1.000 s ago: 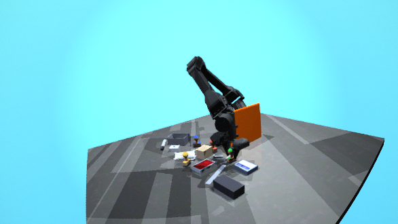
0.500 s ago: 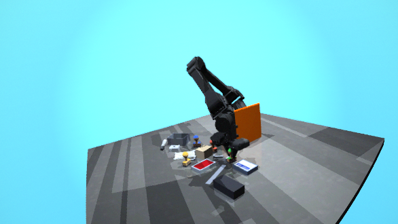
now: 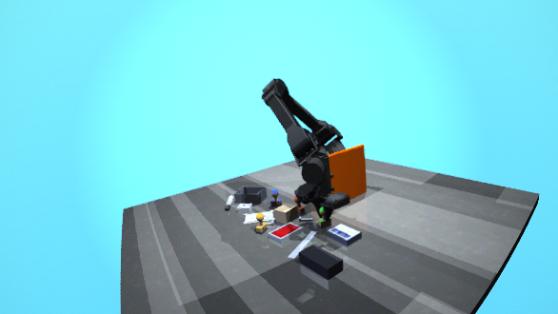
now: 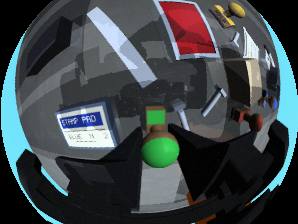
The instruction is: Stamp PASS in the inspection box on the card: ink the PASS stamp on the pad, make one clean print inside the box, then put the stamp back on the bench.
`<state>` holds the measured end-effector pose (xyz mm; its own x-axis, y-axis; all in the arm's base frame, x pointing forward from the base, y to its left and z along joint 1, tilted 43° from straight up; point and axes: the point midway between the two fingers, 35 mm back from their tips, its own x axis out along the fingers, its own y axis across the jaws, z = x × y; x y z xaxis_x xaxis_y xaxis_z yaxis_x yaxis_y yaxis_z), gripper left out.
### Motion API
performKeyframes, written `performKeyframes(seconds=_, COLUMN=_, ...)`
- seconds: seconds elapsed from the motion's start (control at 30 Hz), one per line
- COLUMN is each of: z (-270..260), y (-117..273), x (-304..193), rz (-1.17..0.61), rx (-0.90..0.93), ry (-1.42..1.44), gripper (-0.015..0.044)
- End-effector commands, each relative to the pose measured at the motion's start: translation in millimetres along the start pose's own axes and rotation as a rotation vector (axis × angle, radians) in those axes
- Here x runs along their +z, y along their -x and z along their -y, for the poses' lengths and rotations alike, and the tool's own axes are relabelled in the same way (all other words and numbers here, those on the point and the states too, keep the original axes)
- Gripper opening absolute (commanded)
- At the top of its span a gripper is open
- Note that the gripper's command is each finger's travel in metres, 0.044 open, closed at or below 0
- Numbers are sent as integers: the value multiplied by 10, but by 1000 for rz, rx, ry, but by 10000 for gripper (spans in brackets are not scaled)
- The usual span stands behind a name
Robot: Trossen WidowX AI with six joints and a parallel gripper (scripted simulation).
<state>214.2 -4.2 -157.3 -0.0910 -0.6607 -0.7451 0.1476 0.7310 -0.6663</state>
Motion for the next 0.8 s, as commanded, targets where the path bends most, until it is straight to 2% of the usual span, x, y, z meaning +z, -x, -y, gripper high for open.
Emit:
performKeyframes(seconds=0.0, z=-7, y=27, x=2, rz=-3, rx=5, ry=-5, gripper=0)
performKeyframes(seconds=0.77, z=-13, y=136, x=12, rz=-3, rx=9, ry=-5, gripper=0)
